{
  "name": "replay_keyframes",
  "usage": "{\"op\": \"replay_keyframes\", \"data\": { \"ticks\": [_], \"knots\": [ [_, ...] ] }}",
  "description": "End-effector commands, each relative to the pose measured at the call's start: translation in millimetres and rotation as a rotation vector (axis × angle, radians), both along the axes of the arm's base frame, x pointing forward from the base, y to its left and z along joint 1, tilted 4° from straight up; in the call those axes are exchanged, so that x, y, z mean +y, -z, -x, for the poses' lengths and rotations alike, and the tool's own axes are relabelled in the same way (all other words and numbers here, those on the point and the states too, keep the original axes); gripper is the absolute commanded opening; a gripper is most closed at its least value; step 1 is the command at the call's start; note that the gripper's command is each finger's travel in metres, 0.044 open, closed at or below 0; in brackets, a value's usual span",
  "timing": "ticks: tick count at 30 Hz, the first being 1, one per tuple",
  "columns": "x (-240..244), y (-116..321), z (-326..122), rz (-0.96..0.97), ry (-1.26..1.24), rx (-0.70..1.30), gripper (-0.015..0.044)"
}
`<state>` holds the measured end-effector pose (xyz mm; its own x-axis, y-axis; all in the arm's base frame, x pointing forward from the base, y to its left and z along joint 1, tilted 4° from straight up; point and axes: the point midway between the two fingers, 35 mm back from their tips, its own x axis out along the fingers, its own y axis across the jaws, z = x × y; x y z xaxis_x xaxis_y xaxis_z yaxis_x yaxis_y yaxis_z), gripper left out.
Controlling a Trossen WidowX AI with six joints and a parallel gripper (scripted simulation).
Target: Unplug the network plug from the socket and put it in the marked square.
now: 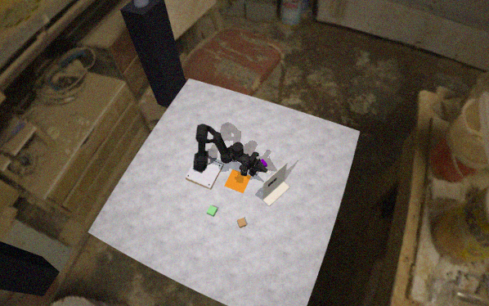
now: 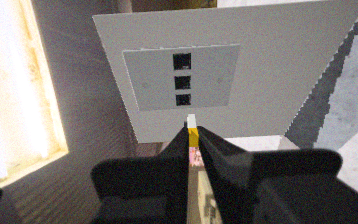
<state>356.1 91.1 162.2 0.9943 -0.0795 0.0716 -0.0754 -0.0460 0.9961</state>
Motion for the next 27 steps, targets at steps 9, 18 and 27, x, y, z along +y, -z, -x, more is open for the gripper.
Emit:
{"op": "replay_keyframes", "data": {
  "ticks": [9, 18, 27],
  "knots": [
    [3.0, -1.0, 8.0, 0.001, 0.003, -0.004, 0.0],
    [5.7, -0.6, 13.1, 0.001, 0.003, -0.003, 0.0],
    [8.4, -0.2, 17.9, 0.001, 0.003, -0.003, 0.0]
  ]
}}
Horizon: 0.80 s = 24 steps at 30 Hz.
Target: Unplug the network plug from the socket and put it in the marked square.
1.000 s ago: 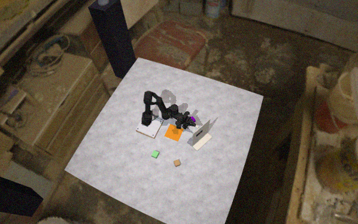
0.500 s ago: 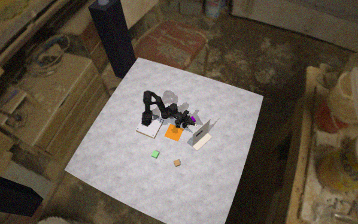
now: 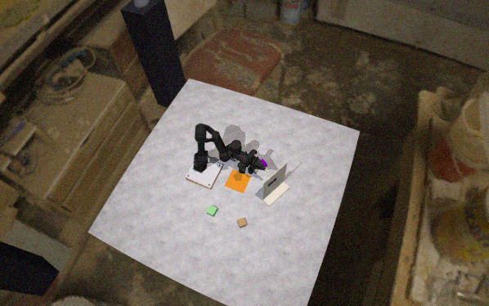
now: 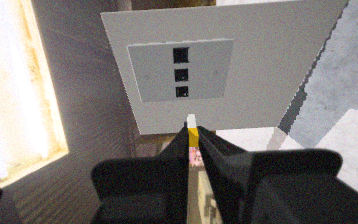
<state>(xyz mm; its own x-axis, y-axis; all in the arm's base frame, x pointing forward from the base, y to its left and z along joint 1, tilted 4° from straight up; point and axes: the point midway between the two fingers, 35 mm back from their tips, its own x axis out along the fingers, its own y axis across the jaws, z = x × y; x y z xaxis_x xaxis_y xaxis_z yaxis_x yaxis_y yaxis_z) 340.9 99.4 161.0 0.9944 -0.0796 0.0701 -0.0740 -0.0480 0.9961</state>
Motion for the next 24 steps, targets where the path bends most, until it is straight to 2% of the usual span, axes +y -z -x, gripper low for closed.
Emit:
{"op": "replay_keyframes", "data": {
  "ticks": [1, 24],
  "knots": [
    [0.4, -1.3, 3.2, 0.003, 0.003, -0.004, 0.0],
    [2.9, -28.5, 13.1, 0.001, 0.001, -0.002, 0.0]
  ]
}}
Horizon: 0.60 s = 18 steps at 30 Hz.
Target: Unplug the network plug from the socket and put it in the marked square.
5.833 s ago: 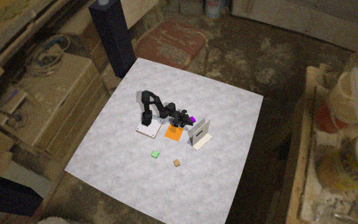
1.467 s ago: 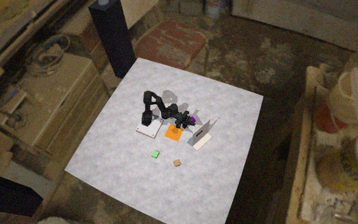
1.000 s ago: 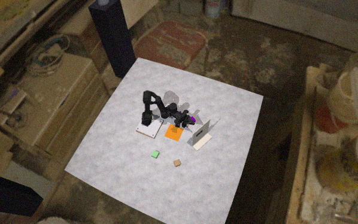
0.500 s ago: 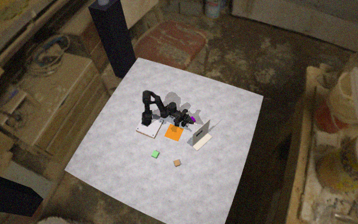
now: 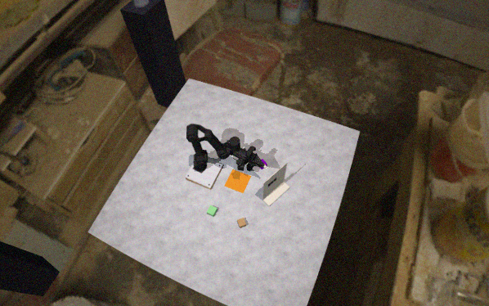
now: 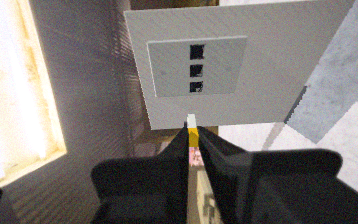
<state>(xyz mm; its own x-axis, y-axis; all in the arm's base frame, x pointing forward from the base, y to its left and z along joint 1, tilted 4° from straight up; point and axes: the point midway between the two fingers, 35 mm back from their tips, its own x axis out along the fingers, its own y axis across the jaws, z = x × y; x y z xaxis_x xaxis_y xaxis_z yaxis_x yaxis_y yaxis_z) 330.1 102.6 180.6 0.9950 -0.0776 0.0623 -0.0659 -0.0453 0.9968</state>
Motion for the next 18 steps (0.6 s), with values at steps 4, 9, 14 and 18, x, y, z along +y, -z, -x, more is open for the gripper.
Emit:
{"op": "replay_keyframes", "data": {
  "ticks": [4, 9, 14, 18],
  "knots": [
    [-0.6, -15.7, 5.5, -0.002, 0.004, -0.01, 0.0],
    [-1.3, -24.0, 9.9, -0.002, 0.004, -0.01, 0.0],
    [-2.4, -32.1, 14.7, -0.002, 0.005, -0.011, 0.0],
    [-3.5, -38.3, 18.8, -0.001, 0.005, -0.011, 0.0]
  ]
}}
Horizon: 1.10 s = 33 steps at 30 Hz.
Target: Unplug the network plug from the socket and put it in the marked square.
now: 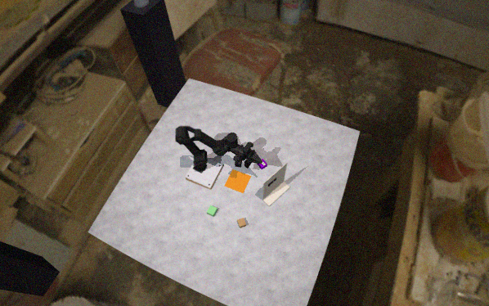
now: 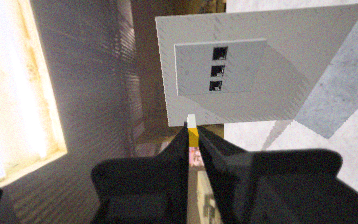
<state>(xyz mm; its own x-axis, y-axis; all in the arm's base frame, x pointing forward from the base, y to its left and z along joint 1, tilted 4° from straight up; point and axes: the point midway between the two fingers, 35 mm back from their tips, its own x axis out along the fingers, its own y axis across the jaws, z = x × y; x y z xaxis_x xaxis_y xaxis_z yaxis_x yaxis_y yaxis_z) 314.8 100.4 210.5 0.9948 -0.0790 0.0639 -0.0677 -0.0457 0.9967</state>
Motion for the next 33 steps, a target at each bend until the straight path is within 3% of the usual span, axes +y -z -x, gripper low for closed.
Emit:
{"op": "replay_keyframes", "data": {
  "ticks": [1, 5, 33],
  "knots": [
    [-1.6, -9.8, 4.5, -0.001, 0.004, -0.009, 0.0],
    [-2.2, -9.2, 3.7, 0.018, 0.001, 0.001, 0.0],
    [-42.4, 71.6, -21.4, 0.619, -0.241, 0.497, 0.0]
  ]
}}
